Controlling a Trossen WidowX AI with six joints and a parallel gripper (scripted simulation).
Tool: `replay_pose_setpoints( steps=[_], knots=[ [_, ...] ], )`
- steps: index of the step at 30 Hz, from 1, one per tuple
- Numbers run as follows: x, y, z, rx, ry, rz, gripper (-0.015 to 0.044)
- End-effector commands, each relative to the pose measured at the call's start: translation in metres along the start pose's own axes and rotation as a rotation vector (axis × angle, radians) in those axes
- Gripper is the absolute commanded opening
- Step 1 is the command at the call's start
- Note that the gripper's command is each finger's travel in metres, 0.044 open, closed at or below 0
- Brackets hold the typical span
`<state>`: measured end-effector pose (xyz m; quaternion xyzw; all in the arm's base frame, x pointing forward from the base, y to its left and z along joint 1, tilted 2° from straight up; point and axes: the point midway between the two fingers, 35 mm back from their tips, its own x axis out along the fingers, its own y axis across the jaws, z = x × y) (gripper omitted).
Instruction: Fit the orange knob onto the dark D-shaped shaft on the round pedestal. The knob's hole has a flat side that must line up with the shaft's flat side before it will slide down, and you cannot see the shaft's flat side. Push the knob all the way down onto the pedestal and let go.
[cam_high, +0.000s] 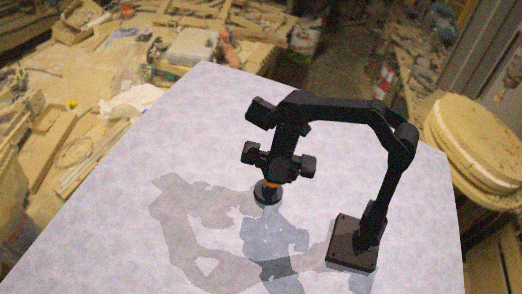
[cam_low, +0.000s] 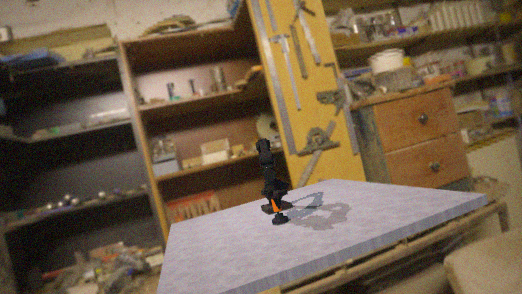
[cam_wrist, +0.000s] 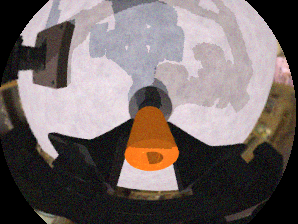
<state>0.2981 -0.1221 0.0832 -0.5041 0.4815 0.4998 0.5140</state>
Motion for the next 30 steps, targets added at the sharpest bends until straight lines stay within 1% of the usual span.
replay_pose_setpoints(
  steps=[1, 14, 30],
  knots=[
    [-0.0006, -0.002, -0.0002, -0.014, -0.001, -0.004, 0.0],
    [-0.0054, -0.0074, -0.0021, -0.014, -0.001, -0.005, 0.0],
    [0.0012, -0.0062, -0.0017, -0.014, -0.001, -0.004, 0.0]
  ],
)
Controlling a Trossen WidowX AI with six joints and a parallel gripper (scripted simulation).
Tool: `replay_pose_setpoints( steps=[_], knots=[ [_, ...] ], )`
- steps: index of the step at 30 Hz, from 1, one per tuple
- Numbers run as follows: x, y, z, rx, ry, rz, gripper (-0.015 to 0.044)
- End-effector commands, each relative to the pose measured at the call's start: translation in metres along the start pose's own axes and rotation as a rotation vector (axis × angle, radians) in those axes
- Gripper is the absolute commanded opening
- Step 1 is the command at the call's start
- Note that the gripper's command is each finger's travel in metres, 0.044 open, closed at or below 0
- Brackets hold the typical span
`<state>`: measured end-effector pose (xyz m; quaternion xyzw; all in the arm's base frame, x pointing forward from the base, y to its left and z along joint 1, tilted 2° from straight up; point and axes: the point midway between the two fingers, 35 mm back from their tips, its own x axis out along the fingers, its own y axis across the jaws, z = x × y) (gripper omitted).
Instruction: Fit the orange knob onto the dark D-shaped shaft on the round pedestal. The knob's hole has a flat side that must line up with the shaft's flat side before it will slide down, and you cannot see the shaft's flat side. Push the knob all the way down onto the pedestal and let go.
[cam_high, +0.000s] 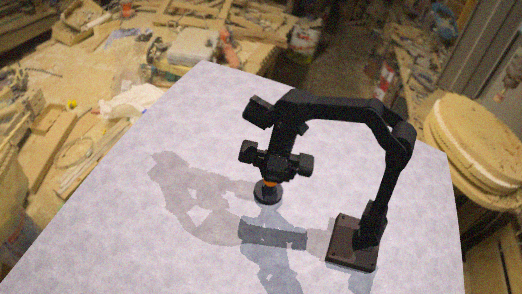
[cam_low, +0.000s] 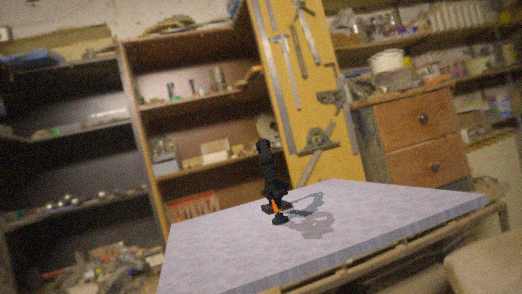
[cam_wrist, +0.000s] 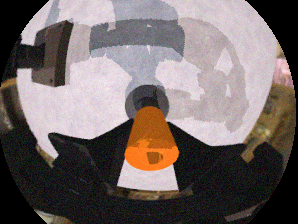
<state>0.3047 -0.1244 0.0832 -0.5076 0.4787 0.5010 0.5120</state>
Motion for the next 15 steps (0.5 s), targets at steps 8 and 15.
replay_pose_setpoints(
  steps=[8, 15],
  knots=[
    [-0.0035, 0.0026, 0.0015, -0.029, -0.002, -0.001, 0.0],
    [-0.0011, 0.0069, 0.0031, -0.212, -0.002, -0.001, 0.0]
  ],
)
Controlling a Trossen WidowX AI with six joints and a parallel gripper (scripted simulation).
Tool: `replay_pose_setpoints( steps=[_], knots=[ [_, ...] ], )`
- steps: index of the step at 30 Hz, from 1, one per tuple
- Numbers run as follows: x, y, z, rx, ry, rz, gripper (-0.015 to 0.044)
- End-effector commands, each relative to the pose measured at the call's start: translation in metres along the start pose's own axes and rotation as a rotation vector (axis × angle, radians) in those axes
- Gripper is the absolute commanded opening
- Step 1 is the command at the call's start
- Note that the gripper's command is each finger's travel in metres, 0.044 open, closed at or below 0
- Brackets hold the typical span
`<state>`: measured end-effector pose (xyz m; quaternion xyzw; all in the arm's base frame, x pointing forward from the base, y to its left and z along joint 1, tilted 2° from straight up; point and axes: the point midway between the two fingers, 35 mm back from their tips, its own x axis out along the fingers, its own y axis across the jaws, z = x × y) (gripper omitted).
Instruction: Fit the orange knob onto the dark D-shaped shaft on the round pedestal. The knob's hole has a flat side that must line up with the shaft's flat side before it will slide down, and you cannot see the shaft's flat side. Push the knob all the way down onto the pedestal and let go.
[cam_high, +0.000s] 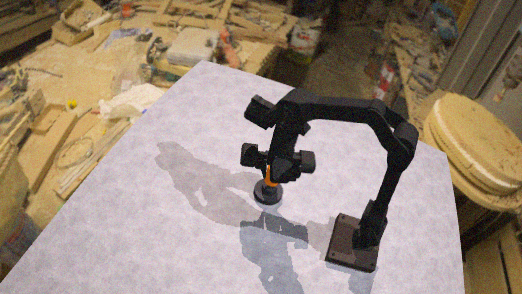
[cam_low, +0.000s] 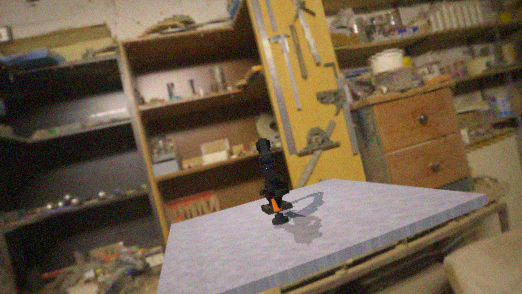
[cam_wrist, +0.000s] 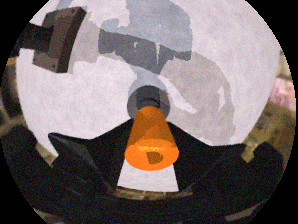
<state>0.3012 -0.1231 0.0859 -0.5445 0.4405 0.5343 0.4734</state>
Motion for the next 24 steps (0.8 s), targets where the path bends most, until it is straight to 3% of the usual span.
replay_pose_setpoints(
  steps=[1, 24],
  knots=[
    [0.0021, 0.0041, 0.0025, -0.066, -0.003, 0.0, 0.0],
    [-0.0007, 0.0017, 0.0009, -0.066, -0.003, 0.0, 0.0]
  ],
)
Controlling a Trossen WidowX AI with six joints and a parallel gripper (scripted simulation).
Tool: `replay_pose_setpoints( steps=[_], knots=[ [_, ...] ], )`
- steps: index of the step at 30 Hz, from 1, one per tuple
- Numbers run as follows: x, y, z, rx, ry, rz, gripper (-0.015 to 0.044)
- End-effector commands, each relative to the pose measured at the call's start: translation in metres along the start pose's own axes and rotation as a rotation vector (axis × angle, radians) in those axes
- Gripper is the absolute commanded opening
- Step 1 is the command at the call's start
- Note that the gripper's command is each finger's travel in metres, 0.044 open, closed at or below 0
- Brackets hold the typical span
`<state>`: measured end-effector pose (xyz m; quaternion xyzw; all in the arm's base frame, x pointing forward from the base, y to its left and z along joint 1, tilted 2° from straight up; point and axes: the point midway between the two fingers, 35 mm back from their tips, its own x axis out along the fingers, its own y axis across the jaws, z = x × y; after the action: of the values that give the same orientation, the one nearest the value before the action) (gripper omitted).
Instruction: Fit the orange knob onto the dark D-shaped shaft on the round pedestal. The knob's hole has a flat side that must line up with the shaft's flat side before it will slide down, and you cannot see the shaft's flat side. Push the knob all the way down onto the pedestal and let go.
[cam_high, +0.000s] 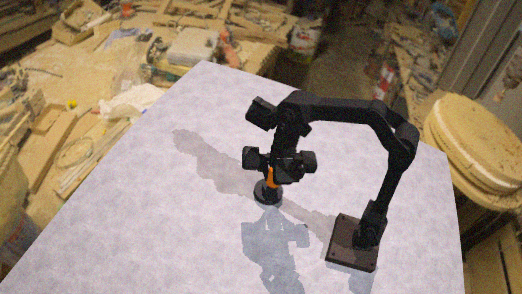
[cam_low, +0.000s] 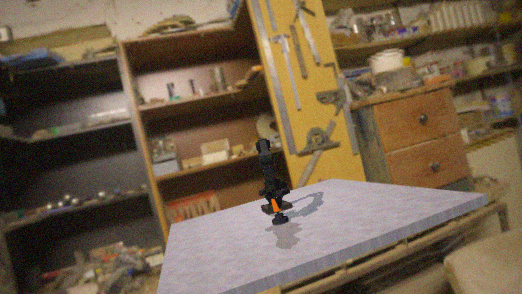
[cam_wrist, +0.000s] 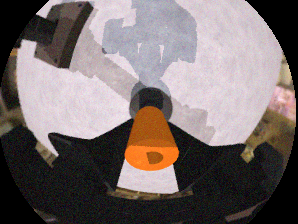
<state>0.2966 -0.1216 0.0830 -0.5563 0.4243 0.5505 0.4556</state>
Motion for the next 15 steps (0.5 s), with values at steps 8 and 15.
replay_pose_setpoints(
  steps=[8, 15],
  knots=[
    [-0.0049, -0.0058, -0.0034, -0.004, 0.002, -0.007, 0.0],
    [-0.0001, -0.0079, -0.0044, -0.004, 0.002, -0.007, 0.0]
  ],
)
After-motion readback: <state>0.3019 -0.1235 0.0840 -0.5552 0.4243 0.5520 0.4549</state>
